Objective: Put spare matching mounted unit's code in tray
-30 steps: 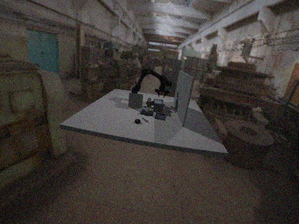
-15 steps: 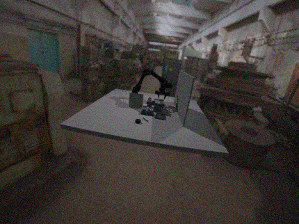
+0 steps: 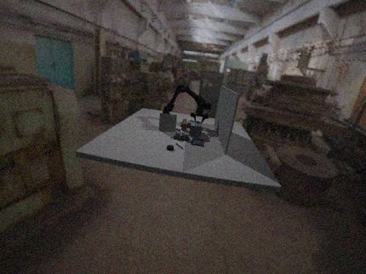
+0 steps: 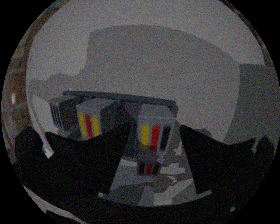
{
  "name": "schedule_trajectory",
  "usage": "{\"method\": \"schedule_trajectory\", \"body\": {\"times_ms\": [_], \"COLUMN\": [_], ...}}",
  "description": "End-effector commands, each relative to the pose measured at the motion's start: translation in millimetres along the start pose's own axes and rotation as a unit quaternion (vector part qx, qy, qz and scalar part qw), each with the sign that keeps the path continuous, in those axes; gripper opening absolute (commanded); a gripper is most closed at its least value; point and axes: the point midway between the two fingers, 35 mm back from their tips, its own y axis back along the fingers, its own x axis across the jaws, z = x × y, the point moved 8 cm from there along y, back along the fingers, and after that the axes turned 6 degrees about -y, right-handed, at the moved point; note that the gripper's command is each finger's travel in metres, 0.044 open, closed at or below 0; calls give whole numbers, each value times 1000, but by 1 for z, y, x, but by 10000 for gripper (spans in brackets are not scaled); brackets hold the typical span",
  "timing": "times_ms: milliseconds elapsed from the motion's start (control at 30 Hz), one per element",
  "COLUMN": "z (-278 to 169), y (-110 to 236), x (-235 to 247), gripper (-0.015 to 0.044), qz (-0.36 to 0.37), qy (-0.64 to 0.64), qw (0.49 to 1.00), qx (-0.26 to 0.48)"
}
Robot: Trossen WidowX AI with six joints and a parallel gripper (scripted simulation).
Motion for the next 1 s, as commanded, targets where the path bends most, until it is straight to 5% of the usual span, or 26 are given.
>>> {"method": "schedule_trajectory", "body": {"times_ms": [0,533,700,967], "z": [-2,-2,-1,-1], "y": [-7,-17,-17,-17], "x": [1,2,2,2], "gripper": [300,300,169,96], "qz": [0,0,1,1], "qy": [-3,-3,-2,-2], "qw": [1000,1000,1000,1000], "qx": [2,1,-1,-1]}}
